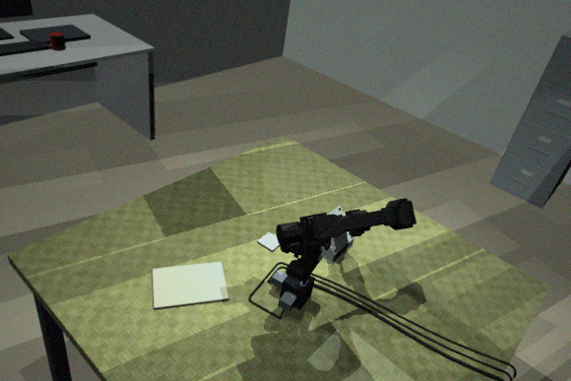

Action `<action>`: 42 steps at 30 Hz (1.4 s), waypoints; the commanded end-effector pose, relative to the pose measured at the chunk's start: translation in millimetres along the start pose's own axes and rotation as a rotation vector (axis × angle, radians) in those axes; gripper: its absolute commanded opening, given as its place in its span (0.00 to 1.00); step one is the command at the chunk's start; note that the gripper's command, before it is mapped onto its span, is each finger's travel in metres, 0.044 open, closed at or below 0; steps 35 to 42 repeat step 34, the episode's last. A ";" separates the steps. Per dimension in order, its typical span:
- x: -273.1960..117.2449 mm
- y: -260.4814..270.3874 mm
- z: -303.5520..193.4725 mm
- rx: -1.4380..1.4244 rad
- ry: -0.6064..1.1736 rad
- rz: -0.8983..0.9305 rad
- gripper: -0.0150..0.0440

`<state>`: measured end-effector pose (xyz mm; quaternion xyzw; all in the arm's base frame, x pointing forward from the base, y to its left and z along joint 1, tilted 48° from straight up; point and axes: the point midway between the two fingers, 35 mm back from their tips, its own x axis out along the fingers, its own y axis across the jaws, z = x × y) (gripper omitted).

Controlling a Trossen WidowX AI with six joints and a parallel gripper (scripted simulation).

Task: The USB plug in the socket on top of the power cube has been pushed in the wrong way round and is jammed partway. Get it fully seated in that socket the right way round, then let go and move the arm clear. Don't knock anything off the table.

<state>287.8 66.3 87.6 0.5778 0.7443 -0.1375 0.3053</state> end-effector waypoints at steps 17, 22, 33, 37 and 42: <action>0.0 0.0 0.0 0.000 0.000 0.000 0.42; 0.0 0.0 0.0 0.000 0.000 0.000 0.42; -9.8 0.0 -0.8 0.000 0.000 -0.001 0.42; -10.8 0.0 -0.9 0.000 0.000 -0.001 0.42; -10.8 0.0 -0.9 0.000 0.000 -0.001 0.42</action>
